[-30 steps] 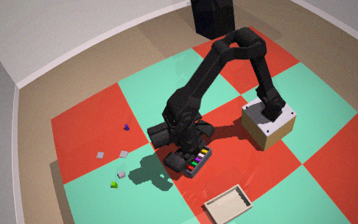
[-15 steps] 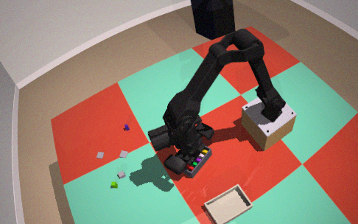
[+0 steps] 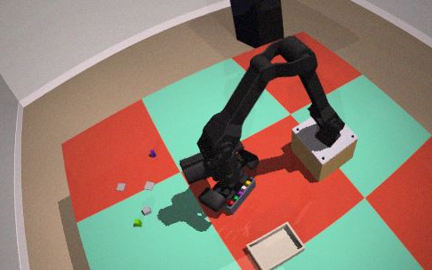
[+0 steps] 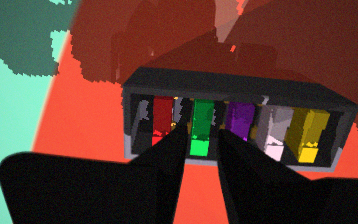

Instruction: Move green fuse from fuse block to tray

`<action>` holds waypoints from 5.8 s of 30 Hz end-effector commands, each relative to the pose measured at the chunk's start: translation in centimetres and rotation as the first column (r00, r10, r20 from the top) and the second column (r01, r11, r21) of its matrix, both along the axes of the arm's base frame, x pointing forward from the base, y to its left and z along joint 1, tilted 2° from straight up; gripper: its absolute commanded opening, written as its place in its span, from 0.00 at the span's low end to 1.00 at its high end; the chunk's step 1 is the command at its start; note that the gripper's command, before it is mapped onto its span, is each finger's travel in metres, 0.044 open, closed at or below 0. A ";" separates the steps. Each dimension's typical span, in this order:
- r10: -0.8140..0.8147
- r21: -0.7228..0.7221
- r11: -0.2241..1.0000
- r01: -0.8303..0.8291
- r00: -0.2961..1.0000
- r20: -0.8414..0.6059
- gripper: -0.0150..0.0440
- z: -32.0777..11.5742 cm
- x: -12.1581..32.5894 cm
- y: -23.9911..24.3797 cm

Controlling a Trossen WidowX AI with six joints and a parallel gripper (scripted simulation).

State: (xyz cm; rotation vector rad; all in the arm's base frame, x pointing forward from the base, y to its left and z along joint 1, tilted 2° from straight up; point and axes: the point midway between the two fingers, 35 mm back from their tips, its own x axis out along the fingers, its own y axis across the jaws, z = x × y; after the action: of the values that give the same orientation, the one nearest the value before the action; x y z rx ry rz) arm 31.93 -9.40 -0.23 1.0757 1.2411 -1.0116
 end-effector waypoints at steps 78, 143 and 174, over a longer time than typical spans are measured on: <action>0.003 -0.002 1.000 -0.003 1.000 0.000 0.25 1.2 0.0 0.0; 0.006 -0.001 1.000 -0.006 1.000 0.000 0.25 5.2 1.1 3.4; 0.006 0.015 1.000 -0.006 1.000 0.002 0.25 5.3 2.2 20.8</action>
State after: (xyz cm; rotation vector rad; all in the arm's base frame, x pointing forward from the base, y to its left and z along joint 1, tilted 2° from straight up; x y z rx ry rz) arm 33.97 10.78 4.90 1.0748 1.2622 -0.9919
